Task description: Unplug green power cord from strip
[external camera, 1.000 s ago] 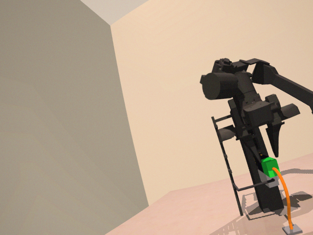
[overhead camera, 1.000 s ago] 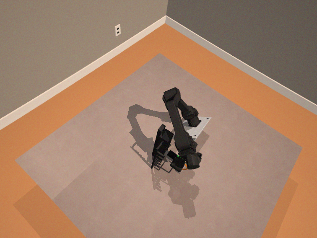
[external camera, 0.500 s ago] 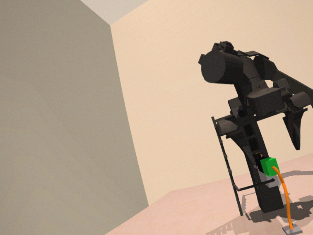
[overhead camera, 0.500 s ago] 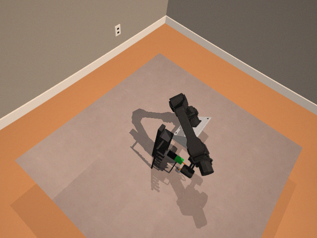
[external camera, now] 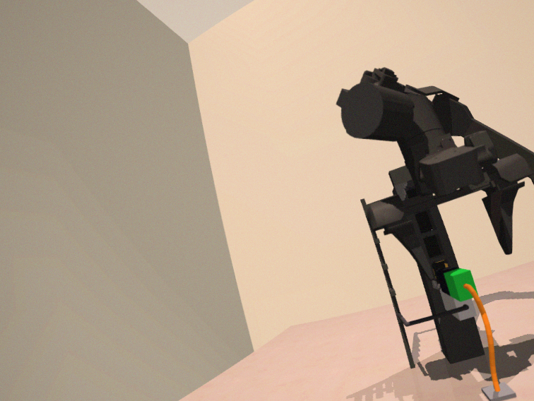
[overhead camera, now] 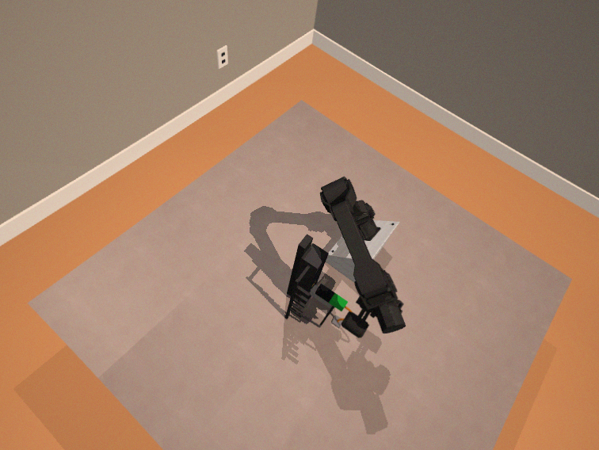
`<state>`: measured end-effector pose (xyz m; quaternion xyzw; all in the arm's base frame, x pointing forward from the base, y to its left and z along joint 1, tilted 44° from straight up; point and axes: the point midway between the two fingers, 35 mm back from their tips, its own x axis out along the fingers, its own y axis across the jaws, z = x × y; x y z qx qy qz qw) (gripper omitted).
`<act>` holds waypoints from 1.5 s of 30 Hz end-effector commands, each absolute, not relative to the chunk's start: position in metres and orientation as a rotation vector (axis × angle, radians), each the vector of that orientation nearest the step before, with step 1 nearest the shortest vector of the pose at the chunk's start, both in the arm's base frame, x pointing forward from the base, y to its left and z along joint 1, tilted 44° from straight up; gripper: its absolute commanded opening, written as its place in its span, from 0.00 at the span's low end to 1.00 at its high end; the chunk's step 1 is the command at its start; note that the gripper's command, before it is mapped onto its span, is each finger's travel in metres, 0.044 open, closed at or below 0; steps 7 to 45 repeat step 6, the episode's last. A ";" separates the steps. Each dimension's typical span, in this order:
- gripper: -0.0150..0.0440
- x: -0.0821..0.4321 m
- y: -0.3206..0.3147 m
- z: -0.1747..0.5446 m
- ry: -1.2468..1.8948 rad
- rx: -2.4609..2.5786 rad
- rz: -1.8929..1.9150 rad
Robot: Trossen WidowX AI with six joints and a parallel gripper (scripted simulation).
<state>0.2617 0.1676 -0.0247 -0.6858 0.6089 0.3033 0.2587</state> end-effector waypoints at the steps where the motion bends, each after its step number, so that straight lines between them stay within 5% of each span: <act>1: 1.00 0.261 0.168 -0.025 1.653 -1.851 0.823; 45: 1.00 0.261 0.168 -0.025 1.653 -1.851 0.823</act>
